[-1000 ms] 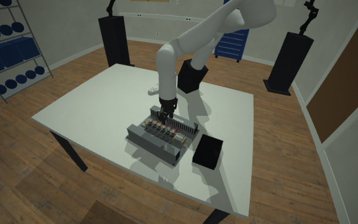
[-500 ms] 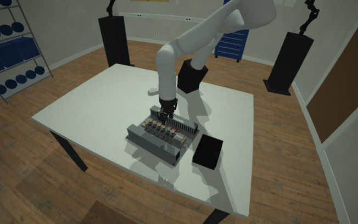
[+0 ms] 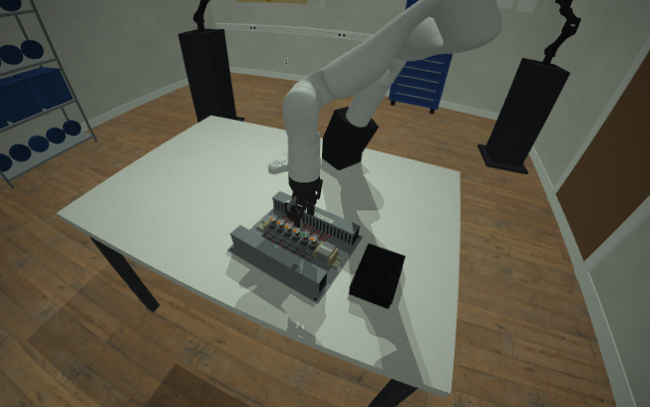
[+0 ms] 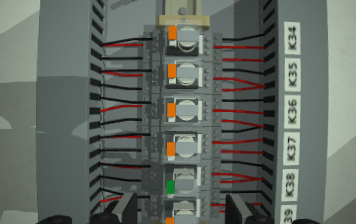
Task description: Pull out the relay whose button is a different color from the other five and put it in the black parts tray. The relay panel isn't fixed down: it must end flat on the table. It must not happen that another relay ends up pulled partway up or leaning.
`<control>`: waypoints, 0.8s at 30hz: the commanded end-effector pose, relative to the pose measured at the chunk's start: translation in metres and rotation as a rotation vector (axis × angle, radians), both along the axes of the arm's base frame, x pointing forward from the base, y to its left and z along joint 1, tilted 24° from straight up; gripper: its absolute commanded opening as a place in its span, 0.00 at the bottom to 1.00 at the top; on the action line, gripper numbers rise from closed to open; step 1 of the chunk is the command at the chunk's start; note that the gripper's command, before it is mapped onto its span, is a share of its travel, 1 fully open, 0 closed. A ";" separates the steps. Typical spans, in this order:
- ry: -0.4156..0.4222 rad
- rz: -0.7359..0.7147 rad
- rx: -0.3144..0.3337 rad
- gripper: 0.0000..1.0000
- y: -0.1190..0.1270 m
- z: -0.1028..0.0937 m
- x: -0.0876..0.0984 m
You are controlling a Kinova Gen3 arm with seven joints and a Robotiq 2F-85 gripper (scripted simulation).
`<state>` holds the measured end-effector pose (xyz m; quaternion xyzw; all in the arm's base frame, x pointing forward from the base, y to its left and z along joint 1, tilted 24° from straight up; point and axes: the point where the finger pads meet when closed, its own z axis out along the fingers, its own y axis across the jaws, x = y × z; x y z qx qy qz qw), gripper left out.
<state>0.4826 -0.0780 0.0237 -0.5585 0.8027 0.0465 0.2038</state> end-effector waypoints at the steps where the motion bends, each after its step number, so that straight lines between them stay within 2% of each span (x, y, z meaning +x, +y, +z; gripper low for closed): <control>1: -0.002 -0.001 0.000 0.61 -0.001 0.001 0.000; 16: -0.002 -0.001 0.000 0.61 0.000 0.000 0.001; 24: -0.002 -0.001 0.000 0.61 0.005 -0.015 0.005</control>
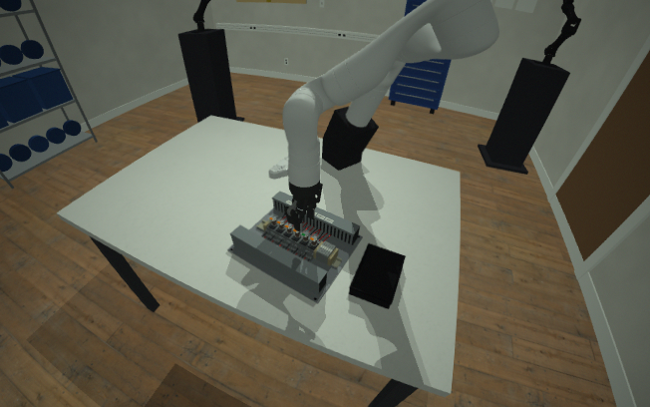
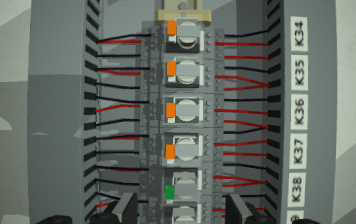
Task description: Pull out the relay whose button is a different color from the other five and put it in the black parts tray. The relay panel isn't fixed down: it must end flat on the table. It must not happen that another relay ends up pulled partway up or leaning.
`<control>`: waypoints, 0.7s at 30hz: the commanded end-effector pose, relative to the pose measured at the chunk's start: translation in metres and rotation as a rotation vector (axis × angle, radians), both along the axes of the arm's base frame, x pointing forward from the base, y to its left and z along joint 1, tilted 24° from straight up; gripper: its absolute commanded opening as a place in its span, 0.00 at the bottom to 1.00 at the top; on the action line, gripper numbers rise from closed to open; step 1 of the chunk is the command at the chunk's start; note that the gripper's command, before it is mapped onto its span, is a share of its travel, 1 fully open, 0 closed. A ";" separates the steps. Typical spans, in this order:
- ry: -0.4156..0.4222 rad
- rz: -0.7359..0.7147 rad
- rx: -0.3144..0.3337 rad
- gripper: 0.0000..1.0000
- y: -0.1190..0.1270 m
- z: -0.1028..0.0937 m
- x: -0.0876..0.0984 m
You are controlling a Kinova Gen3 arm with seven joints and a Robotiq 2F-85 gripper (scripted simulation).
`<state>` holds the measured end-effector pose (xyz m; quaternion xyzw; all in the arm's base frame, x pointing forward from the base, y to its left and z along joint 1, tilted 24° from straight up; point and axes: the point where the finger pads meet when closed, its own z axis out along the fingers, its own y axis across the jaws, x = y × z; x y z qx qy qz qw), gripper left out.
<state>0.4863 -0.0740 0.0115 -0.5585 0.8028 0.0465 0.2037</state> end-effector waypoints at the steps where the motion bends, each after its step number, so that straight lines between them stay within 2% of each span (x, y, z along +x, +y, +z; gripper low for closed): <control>1: -0.002 -0.001 0.000 0.61 0.002 -0.006 0.002; 12: -0.002 -0.001 0.000 0.61 0.008 -0.025 0.008; 21: -0.002 -0.001 0.000 0.61 0.009 -0.027 0.009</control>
